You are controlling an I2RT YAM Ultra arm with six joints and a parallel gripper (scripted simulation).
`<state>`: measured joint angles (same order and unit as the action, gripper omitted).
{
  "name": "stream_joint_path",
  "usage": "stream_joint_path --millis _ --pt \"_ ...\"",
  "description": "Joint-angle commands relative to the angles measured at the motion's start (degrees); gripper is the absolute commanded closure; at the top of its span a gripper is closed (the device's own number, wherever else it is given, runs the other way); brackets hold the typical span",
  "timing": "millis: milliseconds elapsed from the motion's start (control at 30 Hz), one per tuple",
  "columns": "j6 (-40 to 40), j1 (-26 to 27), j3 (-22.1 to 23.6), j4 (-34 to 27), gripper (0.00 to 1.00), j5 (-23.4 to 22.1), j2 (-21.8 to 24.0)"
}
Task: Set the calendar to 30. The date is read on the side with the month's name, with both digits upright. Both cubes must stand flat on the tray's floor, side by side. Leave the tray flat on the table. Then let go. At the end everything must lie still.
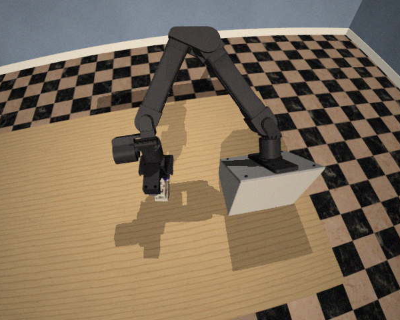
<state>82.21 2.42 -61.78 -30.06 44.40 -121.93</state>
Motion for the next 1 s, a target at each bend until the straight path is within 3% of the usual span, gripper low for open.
stream_joint_path --millis 0,967 --pt "0.1 -0.3 -0.1 0.1 0.73 0.0 0.2" --pt "3.5 2.2 1.1 5.7 0.73 -0.1 -1.8"
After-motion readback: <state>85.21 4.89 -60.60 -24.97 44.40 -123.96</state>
